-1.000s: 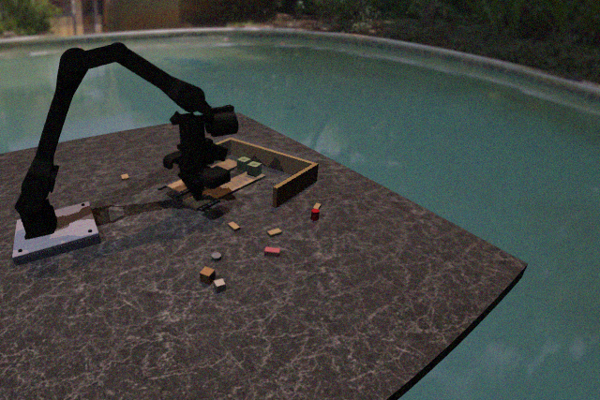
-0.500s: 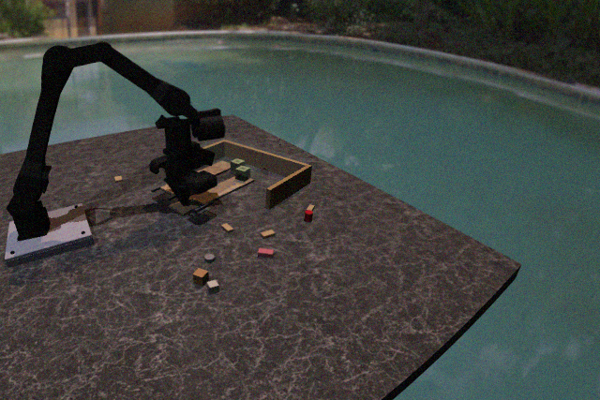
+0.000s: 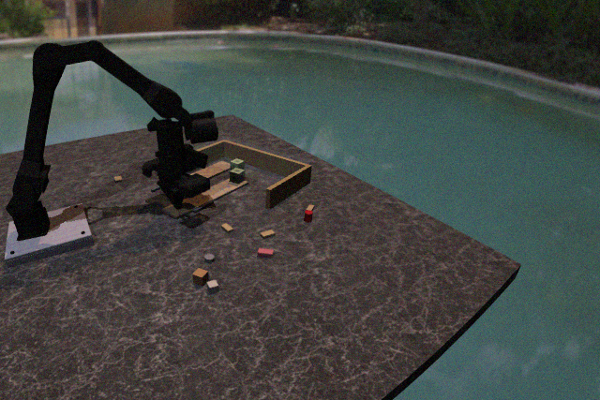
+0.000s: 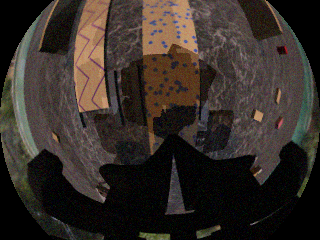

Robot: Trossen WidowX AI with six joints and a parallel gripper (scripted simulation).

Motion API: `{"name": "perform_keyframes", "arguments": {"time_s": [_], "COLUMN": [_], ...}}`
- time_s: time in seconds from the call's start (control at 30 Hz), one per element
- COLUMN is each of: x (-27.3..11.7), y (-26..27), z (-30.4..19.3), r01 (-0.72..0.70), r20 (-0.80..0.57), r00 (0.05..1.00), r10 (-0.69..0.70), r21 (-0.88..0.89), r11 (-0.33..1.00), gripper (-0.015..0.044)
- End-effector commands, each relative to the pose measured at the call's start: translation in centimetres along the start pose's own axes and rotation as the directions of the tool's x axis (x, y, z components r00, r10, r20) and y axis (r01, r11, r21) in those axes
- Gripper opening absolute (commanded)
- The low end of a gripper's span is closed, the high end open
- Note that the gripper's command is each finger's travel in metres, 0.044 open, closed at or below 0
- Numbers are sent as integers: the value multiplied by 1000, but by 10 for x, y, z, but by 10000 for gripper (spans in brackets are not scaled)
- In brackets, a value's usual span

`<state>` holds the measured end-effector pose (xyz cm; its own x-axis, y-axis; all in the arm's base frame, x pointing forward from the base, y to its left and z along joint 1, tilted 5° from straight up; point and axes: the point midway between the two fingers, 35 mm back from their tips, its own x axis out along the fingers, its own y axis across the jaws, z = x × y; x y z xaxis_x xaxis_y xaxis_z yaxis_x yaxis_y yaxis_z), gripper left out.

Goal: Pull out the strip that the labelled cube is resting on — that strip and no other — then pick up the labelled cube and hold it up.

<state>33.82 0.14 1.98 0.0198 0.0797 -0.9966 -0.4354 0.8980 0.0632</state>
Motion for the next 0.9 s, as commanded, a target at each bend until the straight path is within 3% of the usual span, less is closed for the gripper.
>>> {"name": "perform_keyframes", "arguments": {"time_s": [0.0, 0.87], "x": [5, 5], "y": [0, -2], "z": [-14, -52], "r01": [-5, -4], "r20": [-28, -31], "r00": [1000, 1000], "r10": [5, 5], "r21": [4, 4], "r11": [1000, 1000], "gripper": [0, 0]}}
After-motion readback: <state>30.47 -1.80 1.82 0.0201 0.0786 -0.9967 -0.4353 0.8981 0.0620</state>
